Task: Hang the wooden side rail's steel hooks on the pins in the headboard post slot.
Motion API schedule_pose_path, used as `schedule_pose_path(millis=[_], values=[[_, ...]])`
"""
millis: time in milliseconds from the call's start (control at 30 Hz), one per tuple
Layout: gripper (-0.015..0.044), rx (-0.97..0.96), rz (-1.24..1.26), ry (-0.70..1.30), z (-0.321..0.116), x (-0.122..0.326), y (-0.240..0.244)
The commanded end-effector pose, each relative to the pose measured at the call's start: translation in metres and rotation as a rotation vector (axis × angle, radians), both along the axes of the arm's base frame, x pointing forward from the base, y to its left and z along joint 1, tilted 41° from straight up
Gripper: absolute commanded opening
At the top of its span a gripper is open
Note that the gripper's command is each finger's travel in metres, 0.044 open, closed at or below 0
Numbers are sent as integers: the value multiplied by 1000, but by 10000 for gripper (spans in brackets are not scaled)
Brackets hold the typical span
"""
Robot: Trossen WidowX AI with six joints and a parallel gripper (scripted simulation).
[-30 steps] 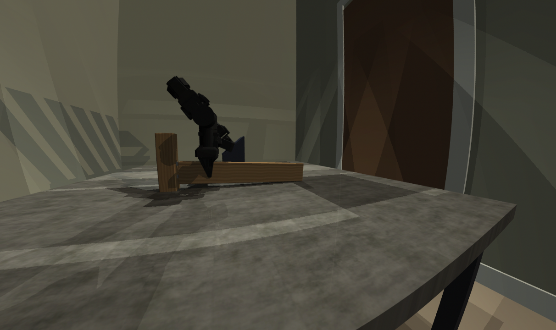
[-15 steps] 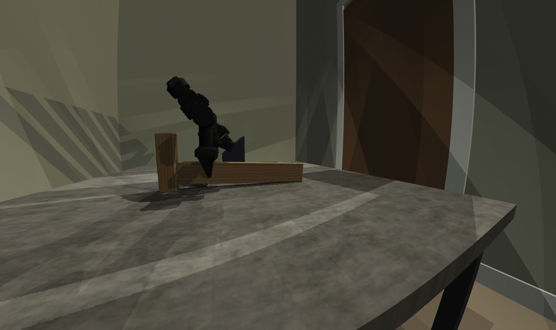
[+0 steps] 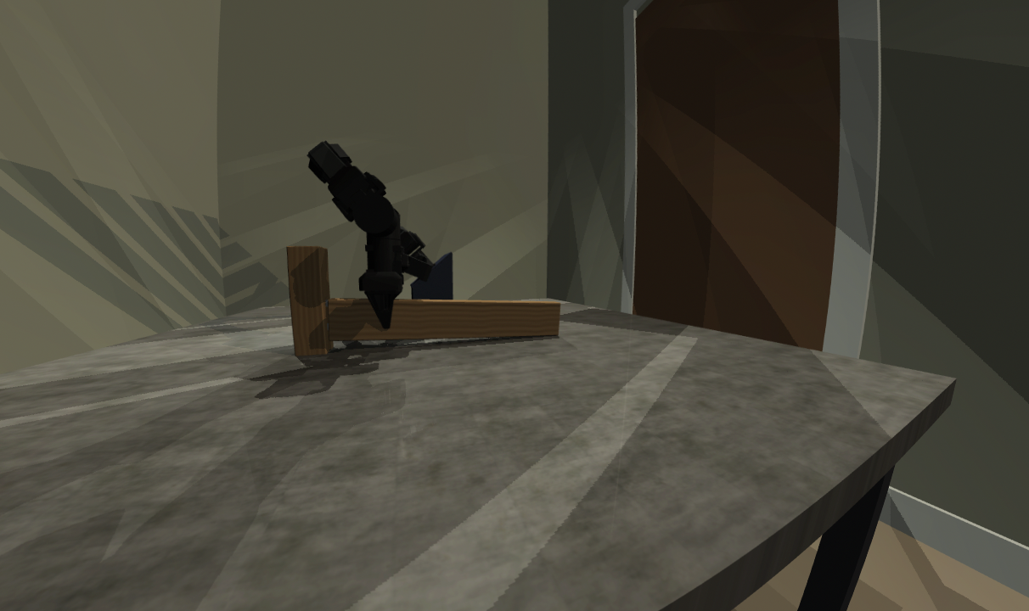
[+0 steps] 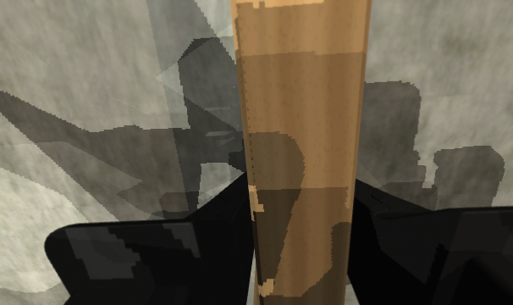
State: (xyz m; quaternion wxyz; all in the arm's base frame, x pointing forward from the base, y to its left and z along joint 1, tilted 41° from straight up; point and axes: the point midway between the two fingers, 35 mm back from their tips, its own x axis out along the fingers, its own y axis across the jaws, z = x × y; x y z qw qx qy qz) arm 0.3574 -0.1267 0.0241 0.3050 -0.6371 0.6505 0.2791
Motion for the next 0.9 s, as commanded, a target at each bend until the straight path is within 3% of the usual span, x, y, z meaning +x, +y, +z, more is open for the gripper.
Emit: schedule_pose_path(millis=[0, 867], values=[[0, -2, 5, -7, 4, 3, 0], [0, -2, 5, -7, 2, 1, -3]])
